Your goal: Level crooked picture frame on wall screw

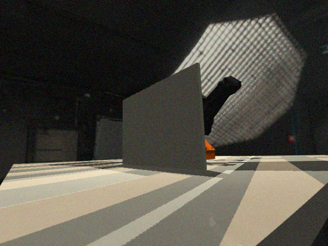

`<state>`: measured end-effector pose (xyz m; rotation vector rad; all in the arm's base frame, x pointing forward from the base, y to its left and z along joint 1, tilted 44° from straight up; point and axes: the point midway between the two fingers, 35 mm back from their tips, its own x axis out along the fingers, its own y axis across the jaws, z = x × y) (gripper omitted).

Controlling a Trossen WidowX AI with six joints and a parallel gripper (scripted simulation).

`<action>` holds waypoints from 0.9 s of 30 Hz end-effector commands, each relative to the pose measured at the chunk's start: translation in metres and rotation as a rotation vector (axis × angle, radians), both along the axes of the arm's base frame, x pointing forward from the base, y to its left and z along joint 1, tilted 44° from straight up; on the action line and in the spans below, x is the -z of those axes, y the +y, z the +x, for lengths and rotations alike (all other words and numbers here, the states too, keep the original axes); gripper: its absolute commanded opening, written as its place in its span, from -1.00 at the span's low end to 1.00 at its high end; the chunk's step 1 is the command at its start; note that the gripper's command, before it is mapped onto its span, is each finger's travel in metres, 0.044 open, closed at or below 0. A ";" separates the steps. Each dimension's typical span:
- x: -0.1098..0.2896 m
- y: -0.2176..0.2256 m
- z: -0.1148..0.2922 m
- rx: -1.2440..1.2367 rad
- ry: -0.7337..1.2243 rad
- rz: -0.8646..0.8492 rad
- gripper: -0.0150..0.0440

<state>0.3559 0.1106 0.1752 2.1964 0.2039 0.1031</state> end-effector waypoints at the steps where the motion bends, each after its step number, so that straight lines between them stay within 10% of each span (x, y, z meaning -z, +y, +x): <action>1: 0.000 0.000 0.000 0.001 0.000 0.000 -0.49; 27: 0.001 0.000 0.000 0.000 0.013 0.066 -0.49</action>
